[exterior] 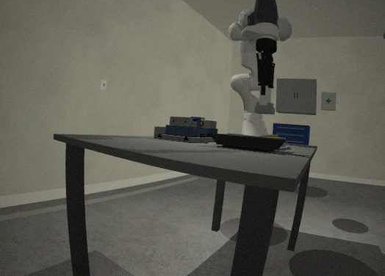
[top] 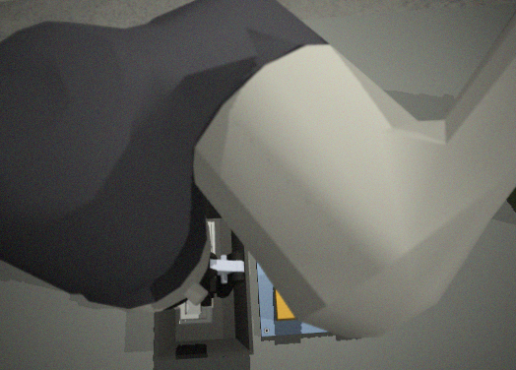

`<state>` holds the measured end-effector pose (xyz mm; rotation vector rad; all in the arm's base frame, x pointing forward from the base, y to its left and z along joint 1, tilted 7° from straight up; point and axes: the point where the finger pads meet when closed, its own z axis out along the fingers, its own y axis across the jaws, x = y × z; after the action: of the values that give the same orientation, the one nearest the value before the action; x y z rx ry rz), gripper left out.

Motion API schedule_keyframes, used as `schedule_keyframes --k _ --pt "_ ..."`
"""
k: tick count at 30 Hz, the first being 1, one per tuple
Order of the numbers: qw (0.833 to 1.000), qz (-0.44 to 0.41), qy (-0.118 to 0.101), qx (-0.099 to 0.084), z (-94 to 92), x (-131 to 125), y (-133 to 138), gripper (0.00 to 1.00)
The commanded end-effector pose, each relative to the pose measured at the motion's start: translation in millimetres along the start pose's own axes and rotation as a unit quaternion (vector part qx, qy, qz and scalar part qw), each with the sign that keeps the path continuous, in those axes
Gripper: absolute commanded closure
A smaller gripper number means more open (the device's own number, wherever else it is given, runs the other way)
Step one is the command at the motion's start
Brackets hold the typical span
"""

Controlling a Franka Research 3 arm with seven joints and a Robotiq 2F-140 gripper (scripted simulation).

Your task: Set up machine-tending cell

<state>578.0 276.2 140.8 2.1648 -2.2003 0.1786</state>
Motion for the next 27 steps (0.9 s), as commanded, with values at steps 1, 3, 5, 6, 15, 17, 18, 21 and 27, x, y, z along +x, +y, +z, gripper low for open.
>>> schedule_keyframes --k 1,3,5,6,15,17,18,21,27 --pt "1.000 0.002 -0.001 0.001 2.6 -1.1 -0.6 1.00" --pt "1.000 0.002 -0.001 0.001 4.6 -1.1 -0.6 1.00" --pt "1.000 0.002 -0.001 0.001 5.7 -1.1 -0.6 1.00" --pt "1.000 0.002 -0.001 0.001 5.7 -1.1 -0.6 1.00" --pt "1.000 0.002 -0.001 0.001 19.5 -1.3 -0.6 1.00" --pt "1.000 0.002 -0.001 0.001 23.3 -1.3 -0.6 1.00" --pt "1.000 0.002 -0.001 0.001 25.2 -1.3 -0.6 1.00" --pt "1.000 0.002 -0.001 0.001 31.3 -1.3 -0.6 1.00" --pt "1.000 0.002 -0.001 0.001 39.6 -1.4 -0.6 1.00"
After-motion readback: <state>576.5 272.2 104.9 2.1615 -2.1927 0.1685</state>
